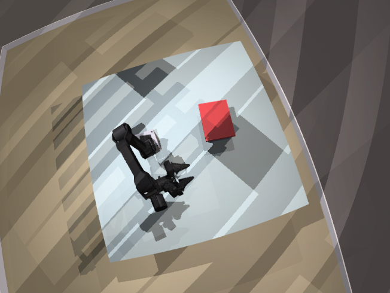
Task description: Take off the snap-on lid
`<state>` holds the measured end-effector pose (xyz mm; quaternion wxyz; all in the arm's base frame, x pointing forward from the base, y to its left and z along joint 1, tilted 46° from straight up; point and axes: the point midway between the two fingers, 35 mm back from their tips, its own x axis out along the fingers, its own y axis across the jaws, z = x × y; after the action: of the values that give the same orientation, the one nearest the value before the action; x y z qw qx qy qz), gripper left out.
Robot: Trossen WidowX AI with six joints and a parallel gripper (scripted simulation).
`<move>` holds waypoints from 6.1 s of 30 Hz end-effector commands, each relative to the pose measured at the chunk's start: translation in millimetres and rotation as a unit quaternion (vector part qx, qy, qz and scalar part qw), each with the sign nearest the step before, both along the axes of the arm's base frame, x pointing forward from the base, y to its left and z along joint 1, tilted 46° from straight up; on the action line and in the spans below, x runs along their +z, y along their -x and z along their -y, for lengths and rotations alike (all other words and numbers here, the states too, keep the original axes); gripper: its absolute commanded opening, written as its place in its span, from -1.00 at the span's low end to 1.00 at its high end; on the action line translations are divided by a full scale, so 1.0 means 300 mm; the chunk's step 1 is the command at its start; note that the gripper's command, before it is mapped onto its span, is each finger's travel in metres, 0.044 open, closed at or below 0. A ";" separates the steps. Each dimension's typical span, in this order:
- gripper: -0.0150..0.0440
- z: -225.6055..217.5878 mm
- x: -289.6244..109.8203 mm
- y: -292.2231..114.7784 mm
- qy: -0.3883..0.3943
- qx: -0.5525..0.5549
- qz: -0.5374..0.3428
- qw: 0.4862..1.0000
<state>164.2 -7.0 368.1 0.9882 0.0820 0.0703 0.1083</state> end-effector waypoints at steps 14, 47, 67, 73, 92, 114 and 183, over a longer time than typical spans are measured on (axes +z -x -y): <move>0.31 0.125 -0.314 -0.244 -0.151 -0.053 -0.214 0.964; 0.31 -0.372 -1.036 -0.384 -0.225 -0.379 -0.197 0.876; 0.31 -0.409 -1.108 -0.317 -0.267 -0.360 -0.103 0.888; 0.31 -0.336 -1.167 -0.326 -0.266 -0.359 -0.101 0.889; 0.31 -0.321 -1.195 -0.383 -0.267 -0.363 -0.106 0.887; 0.31 -0.276 -1.236 -0.484 -0.267 -0.361 -0.105 0.887; -0.49 -0.266 -1.230 -0.518 -0.268 -0.359 -0.098 0.888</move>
<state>320.0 70.6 -2.9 0.8882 0.3716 0.1031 -0.2498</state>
